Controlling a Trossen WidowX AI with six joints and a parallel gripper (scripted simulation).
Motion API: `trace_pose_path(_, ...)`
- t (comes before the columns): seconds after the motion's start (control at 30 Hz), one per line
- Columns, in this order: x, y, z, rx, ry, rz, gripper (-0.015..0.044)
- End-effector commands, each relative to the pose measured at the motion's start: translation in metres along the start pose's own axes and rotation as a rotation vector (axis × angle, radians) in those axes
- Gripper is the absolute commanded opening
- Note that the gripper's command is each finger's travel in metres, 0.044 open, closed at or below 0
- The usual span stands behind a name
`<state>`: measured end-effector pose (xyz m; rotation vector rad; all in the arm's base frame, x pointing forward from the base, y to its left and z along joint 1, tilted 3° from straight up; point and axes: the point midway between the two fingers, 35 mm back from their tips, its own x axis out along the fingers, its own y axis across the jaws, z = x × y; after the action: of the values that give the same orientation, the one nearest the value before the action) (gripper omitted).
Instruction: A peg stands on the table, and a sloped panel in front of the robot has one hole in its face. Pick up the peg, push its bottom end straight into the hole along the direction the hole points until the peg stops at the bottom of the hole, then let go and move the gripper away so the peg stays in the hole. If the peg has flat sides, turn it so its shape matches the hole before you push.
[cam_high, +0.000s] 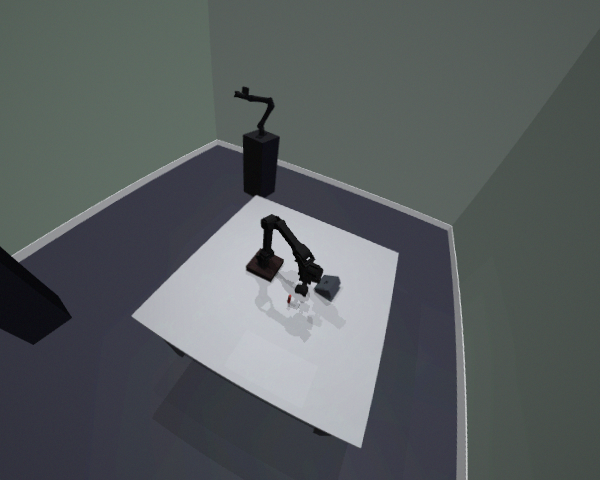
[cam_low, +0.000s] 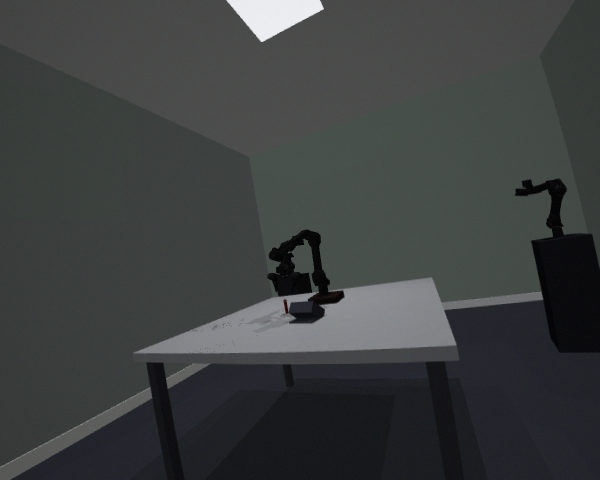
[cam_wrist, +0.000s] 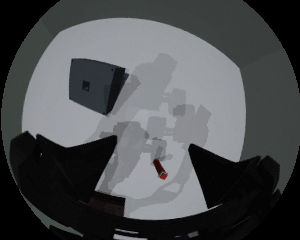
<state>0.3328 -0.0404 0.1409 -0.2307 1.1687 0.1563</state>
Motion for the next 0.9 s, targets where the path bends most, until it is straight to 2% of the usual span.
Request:
trace_pose_path(0.0,0.005,-0.012,-0.017,0.095,0.077,0.004,0.0440)
trace_pose_path(0.47,0.011,-0.040,-0.075,0.425,0.328,0.033,0.0440)
trace_pose_path(0.87,0.017,-0.040,-0.079,0.441,0.339,0.034,0.0440)
